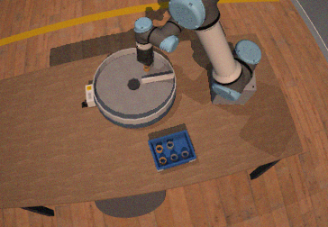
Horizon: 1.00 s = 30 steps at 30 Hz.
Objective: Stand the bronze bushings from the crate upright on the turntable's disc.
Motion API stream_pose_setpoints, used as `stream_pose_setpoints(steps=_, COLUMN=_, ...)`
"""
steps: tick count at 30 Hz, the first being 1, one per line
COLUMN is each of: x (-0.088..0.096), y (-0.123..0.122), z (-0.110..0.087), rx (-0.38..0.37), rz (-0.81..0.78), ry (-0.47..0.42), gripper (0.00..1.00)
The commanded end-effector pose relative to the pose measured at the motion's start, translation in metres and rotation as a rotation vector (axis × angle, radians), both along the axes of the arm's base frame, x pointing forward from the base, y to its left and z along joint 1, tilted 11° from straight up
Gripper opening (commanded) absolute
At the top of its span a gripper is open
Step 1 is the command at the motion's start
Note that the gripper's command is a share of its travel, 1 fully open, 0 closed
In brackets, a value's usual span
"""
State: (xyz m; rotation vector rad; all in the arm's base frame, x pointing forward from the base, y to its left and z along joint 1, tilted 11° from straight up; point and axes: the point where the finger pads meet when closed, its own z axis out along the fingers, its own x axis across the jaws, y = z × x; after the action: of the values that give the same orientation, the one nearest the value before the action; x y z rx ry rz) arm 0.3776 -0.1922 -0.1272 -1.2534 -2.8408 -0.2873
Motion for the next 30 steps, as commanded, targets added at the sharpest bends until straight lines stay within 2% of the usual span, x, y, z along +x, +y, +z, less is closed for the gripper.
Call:
stream_pose_setpoints(steps=1, x=-0.001, y=-0.001, z=0.0, rx=-0.001, rz=-0.001, ry=0.0, gripper=0.78)
stream_pose_setpoints(steps=15, x=-0.001, y=0.0, z=0.001, rx=-0.001, rz=-0.001, ry=0.0, gripper=0.76)
stream_pose_setpoints(steps=22, x=0.0, y=0.008, z=0.002, rx=-0.001, rz=0.001, ry=0.0, gripper=0.76)
stream_pose_setpoints(steps=26, x=0.001, y=0.026, z=0.005, rx=0.0, rz=0.001, ry=-0.001, gripper=0.76)
stream_pose_setpoints(steps=30, x=0.004, y=0.055, z=0.011, rx=0.0, rz=0.001, ry=-0.001, gripper=0.76)
